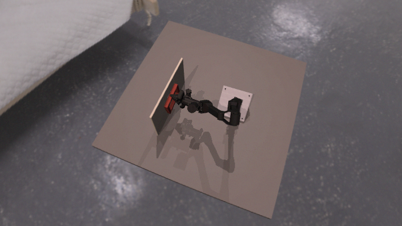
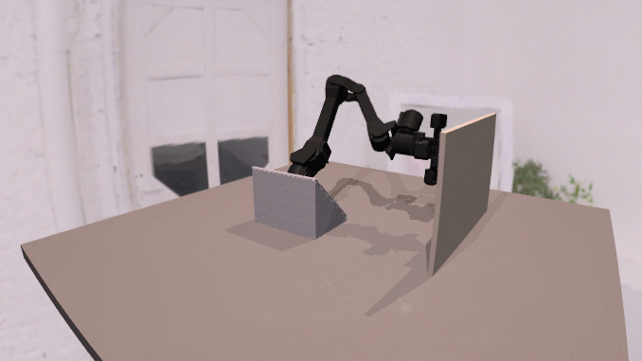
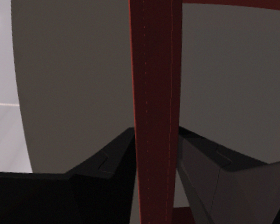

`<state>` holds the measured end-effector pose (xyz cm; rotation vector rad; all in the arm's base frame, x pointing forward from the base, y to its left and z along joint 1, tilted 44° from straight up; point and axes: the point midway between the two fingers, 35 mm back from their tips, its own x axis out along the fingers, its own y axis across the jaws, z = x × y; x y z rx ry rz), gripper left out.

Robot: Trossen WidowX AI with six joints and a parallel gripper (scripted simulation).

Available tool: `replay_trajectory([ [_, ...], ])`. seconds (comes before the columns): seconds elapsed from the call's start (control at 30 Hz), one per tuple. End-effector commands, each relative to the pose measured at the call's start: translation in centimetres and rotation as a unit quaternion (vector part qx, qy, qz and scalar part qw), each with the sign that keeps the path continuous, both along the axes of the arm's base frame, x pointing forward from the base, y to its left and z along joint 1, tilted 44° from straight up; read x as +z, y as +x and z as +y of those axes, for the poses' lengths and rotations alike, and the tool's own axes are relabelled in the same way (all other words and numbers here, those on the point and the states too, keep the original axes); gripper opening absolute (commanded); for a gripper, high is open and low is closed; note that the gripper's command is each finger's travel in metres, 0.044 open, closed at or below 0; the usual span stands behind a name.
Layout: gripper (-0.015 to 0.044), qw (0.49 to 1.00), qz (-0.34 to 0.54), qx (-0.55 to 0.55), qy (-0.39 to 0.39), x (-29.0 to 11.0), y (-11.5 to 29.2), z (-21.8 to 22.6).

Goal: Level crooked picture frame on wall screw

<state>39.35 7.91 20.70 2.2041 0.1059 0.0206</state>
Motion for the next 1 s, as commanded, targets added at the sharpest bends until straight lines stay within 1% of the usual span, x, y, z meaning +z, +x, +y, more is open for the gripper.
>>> replay_trajectory([
  [0.0, 0.0000, 1.000, -0.003, -0.004, 0.000, 0.17, 0.04, -0.31],
  [0.97, 0.0000, 1.000, -0.003, -0.004, 0.000, -0.27, 0.07, -0.71],
])
